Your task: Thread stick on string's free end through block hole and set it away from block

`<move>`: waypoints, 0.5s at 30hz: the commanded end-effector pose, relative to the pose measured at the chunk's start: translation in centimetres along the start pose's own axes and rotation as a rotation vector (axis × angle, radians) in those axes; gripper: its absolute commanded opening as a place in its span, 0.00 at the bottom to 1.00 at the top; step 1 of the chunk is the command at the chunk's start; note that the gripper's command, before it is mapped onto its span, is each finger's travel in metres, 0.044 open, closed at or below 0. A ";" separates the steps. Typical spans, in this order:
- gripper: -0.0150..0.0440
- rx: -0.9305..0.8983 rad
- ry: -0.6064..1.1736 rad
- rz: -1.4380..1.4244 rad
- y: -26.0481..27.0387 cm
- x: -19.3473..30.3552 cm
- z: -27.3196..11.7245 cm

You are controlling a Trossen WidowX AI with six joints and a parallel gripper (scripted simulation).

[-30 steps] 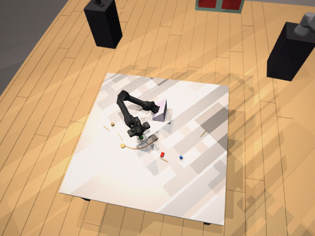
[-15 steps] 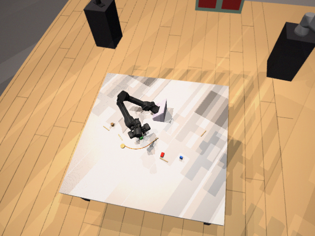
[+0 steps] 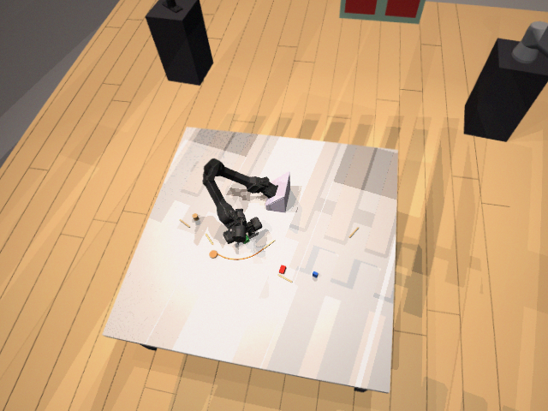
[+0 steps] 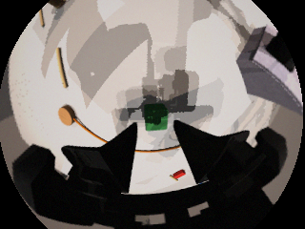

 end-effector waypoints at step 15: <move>0.66 -0.001 -0.010 -0.008 -0.2 -0.3 1.6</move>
Point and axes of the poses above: the point midway between the two fingers, 35 mm back from their tips, its own z axis out along the fingers, its own y axis across the jaws, x = y × z, the point moved 4 cm from there along -z, back along the fingers, and after that the axes turned 3 degrees about -z, right-handed, at the moved point
